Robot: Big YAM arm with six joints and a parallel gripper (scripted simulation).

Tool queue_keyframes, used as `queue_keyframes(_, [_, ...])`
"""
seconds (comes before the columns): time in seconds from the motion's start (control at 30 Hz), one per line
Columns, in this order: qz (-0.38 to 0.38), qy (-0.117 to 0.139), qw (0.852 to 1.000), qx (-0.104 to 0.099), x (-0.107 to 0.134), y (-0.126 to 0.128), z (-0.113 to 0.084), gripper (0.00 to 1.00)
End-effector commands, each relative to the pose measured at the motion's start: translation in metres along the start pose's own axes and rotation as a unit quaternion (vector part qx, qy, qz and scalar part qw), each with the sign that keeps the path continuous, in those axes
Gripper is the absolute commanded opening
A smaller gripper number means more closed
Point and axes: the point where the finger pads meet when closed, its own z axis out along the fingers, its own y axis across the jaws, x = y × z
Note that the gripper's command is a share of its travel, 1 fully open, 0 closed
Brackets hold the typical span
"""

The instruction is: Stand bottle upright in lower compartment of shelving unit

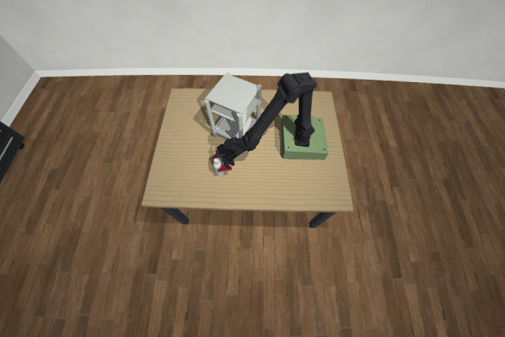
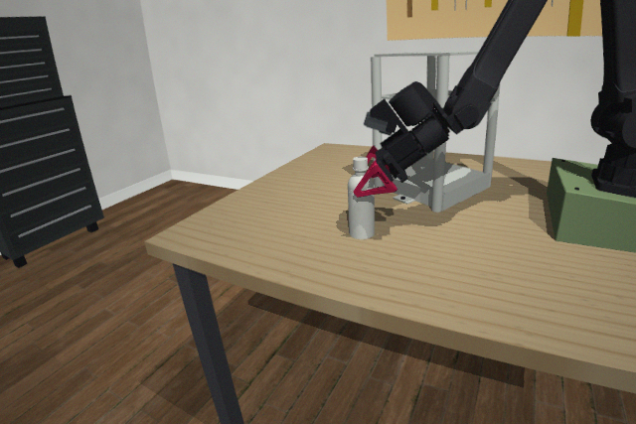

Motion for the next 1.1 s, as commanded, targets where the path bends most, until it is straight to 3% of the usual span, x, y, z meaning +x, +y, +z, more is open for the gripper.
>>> queue_keyframes(0.0, [-0.001, -0.015, 1.000, -0.001, -0.0113, 0.0030, -0.0055, 0.88])
queue_keyframes(0.47, [-0.001, -0.021, 1.000, -0.001, -0.0179, 0.0031, -0.0048, 0.88])
queue_keyframes(0.5, [-0.001, -0.021, 1.000, -0.001, -0.0182, 0.0031, -0.0048, 0.41])
queue_keyframes(1.07, [-0.001, -0.022, 1.000, -0.002, -0.0190, 0.0032, -0.0044, 0.41])
